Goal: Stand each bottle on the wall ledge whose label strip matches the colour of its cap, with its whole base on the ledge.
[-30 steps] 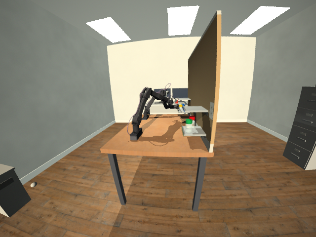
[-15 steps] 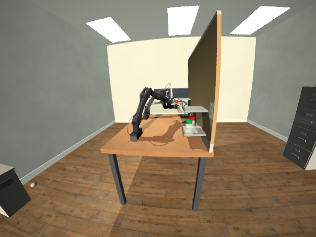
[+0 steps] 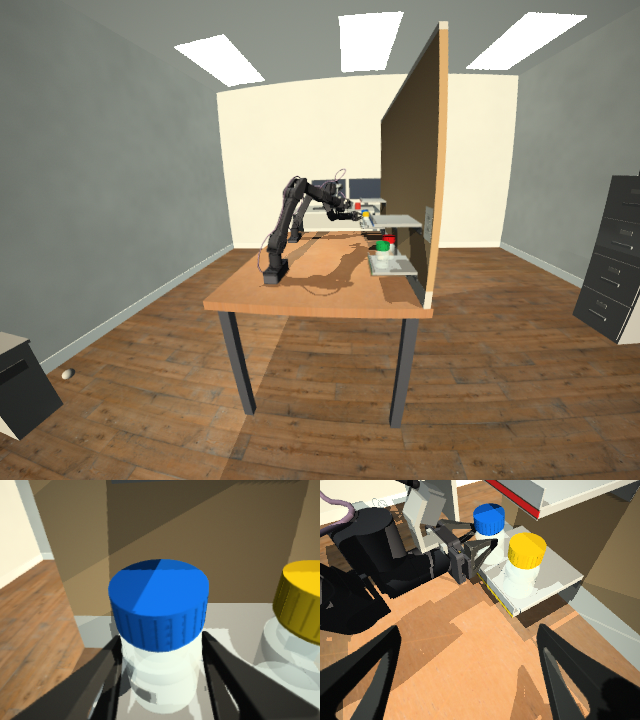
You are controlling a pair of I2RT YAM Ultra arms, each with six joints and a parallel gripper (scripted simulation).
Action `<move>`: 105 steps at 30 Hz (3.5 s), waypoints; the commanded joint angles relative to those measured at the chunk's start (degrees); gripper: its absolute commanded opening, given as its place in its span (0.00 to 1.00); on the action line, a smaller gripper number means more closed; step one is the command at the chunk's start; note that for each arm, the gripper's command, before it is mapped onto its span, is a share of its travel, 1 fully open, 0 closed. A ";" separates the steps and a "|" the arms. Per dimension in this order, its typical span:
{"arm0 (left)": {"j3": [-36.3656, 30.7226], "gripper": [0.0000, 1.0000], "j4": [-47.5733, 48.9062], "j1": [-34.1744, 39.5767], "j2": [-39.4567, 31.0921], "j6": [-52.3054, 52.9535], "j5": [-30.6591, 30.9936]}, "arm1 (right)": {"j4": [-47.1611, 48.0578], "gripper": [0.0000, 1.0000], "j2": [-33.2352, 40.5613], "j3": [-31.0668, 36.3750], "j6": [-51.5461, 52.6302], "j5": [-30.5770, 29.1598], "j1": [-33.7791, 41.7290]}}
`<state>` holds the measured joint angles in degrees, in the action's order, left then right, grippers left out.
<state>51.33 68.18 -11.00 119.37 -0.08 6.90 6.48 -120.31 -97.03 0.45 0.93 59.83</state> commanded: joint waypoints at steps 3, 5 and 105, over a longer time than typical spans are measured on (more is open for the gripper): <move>-0.95 0.49 0.20 0.16 -1.55 0.26 1.88 | 0.46 1.00 1.06 -2.00 -0.05 -0.07 -0.38; -0.96 0.49 0.20 0.16 -1.55 0.26 1.89 | 0.46 1.00 1.06 -2.00 -0.05 -0.07 -0.38; -21.43 0.49 -9.95 -4.10 -32.55 0.30 5.53 | 0.46 1.00 1.06 -2.00 -0.05 -0.07 -0.38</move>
<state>29.52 56.10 -14.44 88.86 -0.05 11.51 6.48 -120.31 -97.03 0.45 0.93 59.83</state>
